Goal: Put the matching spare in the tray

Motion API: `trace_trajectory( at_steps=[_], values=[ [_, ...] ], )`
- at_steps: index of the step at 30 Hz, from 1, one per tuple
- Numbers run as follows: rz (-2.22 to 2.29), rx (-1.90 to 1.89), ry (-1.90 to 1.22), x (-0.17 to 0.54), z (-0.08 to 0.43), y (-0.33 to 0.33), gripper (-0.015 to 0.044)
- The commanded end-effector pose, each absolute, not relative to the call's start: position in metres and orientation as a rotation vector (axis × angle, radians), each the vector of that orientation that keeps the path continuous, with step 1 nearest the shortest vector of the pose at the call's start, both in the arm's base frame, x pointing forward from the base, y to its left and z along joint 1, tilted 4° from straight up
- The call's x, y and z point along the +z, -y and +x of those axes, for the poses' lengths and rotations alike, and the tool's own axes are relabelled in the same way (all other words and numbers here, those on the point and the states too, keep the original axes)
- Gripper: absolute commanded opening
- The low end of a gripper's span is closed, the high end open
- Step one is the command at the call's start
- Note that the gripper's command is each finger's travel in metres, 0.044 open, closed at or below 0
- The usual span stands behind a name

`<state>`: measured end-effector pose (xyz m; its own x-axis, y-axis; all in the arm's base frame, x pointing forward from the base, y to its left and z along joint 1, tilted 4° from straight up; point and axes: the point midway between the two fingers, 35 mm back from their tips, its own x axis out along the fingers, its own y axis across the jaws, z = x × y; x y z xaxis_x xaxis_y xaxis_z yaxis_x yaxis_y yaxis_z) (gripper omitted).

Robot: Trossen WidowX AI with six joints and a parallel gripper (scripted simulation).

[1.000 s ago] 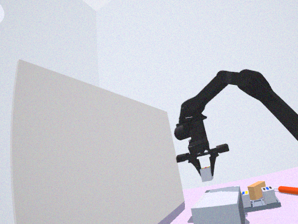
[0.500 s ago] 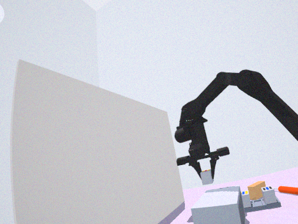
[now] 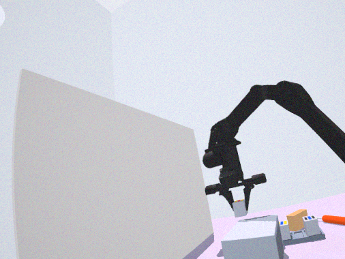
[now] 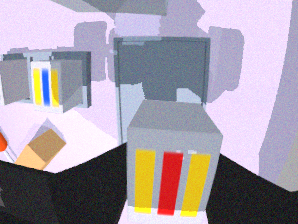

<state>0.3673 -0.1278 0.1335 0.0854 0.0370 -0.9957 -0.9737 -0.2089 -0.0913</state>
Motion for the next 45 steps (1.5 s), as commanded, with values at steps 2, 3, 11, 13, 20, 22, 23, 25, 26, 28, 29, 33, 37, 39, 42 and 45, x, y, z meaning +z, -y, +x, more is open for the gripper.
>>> trace_trajectory(
  at_steps=[2,3,11,13,20,22,23,25,26,28,29,33,37,39,42,45],
  values=[
    [-1.377,1.306,-1.011,0.129,0.368,0.127,0.0],
    [-1.377,1.306,-1.011,0.129,0.368,0.127,0.0],
    [-1.377,1.306,-1.011,0.123,0.369,0.127,0.0],
    [-1.377,1.306,-1.011,0.121,0.369,0.126,0.0],
    [-1.377,1.306,-1.011,0.116,0.369,0.126,0.0],
    [-1.377,1.306,-1.011,0.115,0.369,0.126,0.0],
    [-1.377,1.306,-1.011,0.114,0.369,0.126,0.0],
    [-1.377,1.306,-1.011,0.113,0.369,0.126,0.0],
    [-1.377,1.306,-1.011,0.112,0.369,0.126,0.0],
    [-1.377,1.306,-1.011,0.111,0.369,0.126,0.0],
    [-1.377,1.306,-1.011,0.11,0.369,0.126,0.0],
    [-1.377,1.306,-1.011,0.107,0.369,0.126,0.0],
    [-1.377,1.306,-1.011,0.104,0.37,0.126,0.0],
    [-1.377,1.306,-1.011,0.103,0.37,0.125,0.0],
    [-1.377,1.306,-1.011,0.1,0.37,0.125,0.0],
    [-1.377,1.306,-1.011,0.098,0.37,0.125,0.0]
  ],
)
